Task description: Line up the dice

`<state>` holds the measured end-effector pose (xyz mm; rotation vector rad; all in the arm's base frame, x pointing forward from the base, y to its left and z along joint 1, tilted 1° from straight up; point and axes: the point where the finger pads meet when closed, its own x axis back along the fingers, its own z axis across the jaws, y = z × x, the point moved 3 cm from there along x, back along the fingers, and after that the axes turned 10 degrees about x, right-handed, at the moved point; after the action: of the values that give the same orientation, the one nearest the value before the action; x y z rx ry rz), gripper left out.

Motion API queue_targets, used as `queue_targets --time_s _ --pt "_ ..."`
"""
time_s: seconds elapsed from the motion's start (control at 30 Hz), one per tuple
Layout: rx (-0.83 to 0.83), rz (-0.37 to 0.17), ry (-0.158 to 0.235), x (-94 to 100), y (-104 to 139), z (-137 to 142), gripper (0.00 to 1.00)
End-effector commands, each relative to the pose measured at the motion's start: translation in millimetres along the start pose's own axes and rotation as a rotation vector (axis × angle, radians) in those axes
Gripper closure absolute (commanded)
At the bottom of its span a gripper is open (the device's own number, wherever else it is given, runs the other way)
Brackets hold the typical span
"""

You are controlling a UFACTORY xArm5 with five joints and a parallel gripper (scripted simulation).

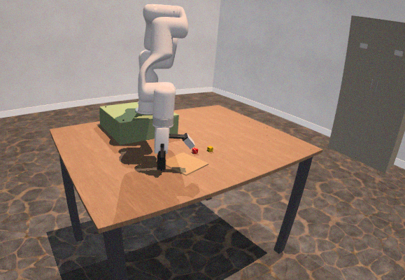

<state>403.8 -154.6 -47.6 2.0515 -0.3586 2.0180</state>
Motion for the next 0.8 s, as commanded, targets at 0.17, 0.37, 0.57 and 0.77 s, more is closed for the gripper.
queue_targets --time_s 0.17,0.37,0.57,0.77 --pt "0.0 0.0 0.003 -8.0 0.0 1.4 0.64" --pt "0.0 0.0 0.003 -8.8 0.0 1.4 0.64" --pt "0.0 0.0 0.003 -8.8 0.0 1.4 0.64" --pt "0.0 0.0 0.003 -8.8 0.0 1.4 0.64"
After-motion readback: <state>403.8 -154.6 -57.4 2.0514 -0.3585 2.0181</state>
